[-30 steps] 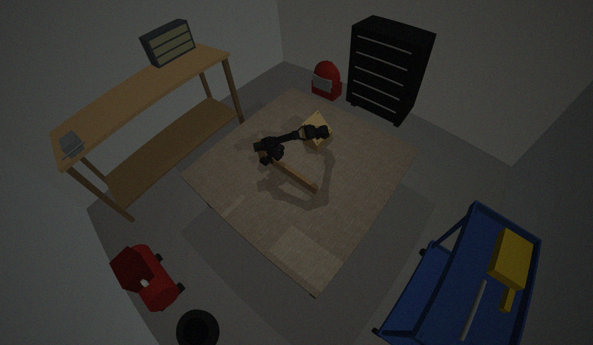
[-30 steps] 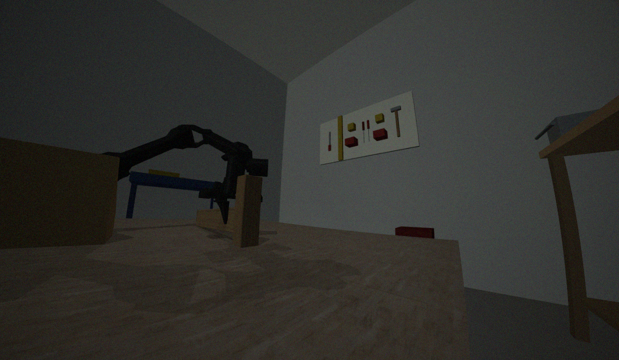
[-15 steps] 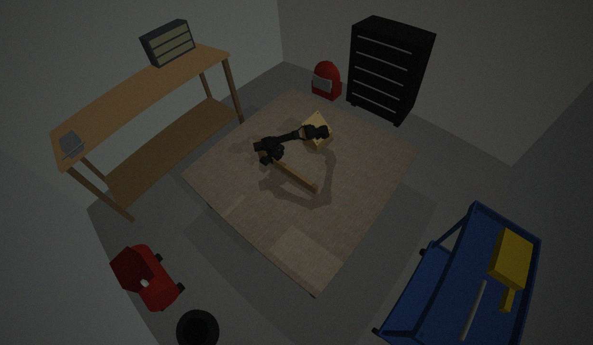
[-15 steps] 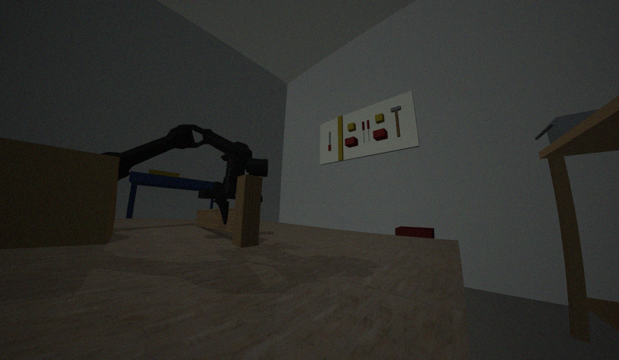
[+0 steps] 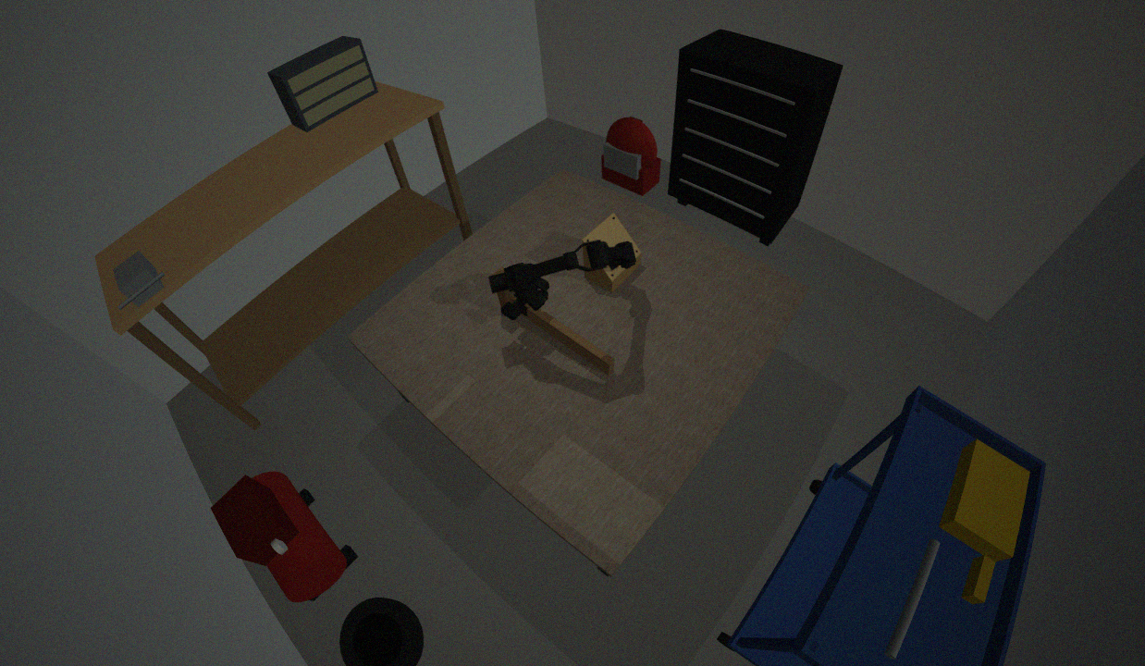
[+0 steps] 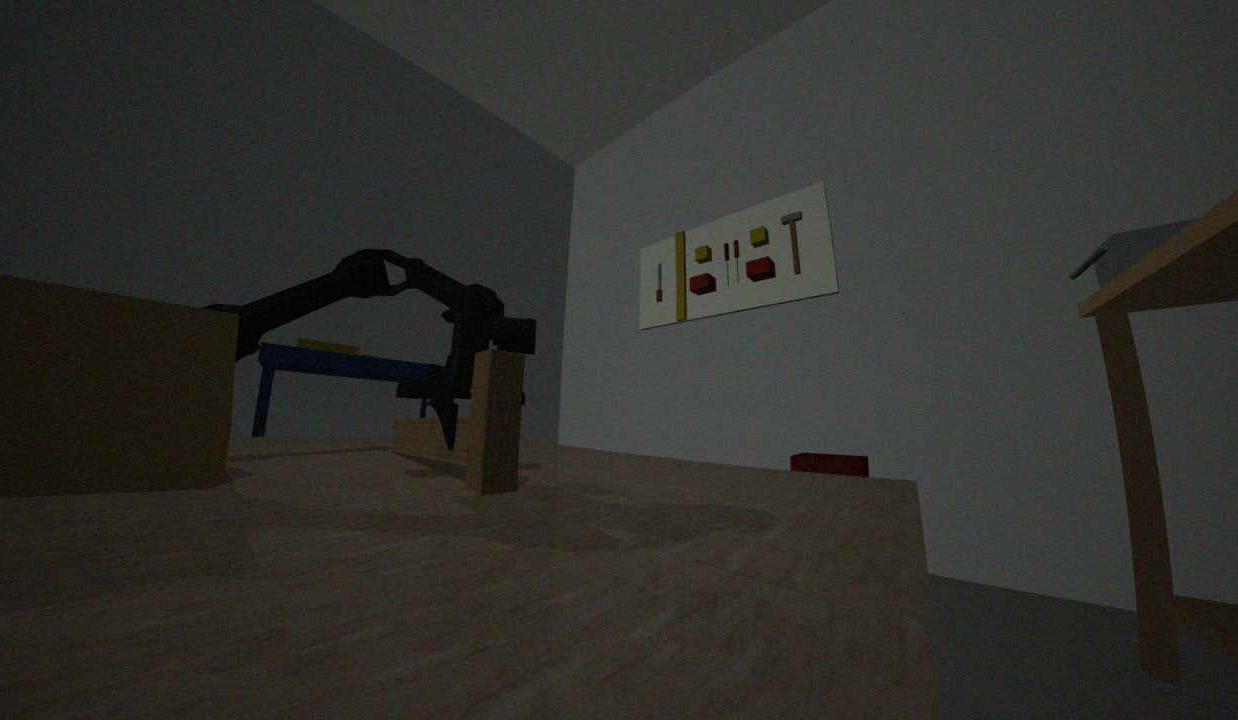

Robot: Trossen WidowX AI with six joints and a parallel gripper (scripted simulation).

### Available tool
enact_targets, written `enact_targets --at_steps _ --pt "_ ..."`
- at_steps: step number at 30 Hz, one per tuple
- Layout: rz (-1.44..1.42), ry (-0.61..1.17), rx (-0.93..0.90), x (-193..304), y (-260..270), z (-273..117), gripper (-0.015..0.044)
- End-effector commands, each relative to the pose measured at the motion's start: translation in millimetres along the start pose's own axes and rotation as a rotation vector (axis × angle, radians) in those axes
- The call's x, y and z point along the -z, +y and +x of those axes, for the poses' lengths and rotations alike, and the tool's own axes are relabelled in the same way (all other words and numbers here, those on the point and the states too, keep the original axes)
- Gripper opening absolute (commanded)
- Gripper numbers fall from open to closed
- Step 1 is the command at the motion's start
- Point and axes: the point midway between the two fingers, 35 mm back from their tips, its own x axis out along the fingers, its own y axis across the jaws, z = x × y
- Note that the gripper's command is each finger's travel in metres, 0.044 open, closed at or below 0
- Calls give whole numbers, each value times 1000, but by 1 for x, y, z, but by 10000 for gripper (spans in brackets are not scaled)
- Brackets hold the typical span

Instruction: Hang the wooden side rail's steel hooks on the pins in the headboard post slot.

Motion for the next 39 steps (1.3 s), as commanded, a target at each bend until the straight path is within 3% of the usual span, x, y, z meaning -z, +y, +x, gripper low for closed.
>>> enact_targets --at_steps 1,39 --pt "2 8 2 3 1 -1 0" --pt "2 7 2 3 1 5 0"
